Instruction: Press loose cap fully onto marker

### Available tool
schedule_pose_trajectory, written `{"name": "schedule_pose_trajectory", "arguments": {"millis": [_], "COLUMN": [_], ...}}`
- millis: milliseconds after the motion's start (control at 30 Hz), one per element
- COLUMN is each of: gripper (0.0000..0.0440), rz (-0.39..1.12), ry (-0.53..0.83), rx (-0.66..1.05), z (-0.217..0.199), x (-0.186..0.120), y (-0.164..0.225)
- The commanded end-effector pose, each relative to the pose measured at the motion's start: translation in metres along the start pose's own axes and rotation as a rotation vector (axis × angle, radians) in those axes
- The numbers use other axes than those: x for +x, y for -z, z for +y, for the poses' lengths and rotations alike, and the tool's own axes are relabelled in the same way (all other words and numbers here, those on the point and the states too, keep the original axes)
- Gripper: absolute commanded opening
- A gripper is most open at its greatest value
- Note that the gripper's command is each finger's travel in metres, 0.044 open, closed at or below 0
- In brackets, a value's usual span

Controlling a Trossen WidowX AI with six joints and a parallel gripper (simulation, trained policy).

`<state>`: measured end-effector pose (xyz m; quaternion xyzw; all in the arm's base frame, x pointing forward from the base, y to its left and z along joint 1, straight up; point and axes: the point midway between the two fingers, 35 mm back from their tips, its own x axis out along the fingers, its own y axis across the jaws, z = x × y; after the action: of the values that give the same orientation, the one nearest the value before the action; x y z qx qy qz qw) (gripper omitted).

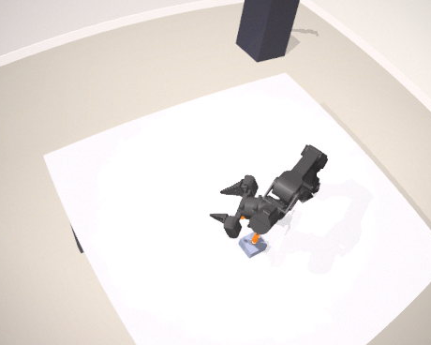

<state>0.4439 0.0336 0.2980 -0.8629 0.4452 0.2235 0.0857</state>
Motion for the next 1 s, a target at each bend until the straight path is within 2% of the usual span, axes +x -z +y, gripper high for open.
{"name": "schedule_pose_trajectory", "arguments": {"millis": [0, 200, 967], "gripper": [0.0374, 0.0234, 0.0266], "rz": [-0.005, -0.051, -0.266], "ry": [-0.004, -0.04, -0.144], "rx": [0.001, 0.0, 0.04], "z": [0.002, 0.02, 0.08], "x": [0.001, 0.009, 0.021], "y": [0.0, -0.001, -0.016]}}
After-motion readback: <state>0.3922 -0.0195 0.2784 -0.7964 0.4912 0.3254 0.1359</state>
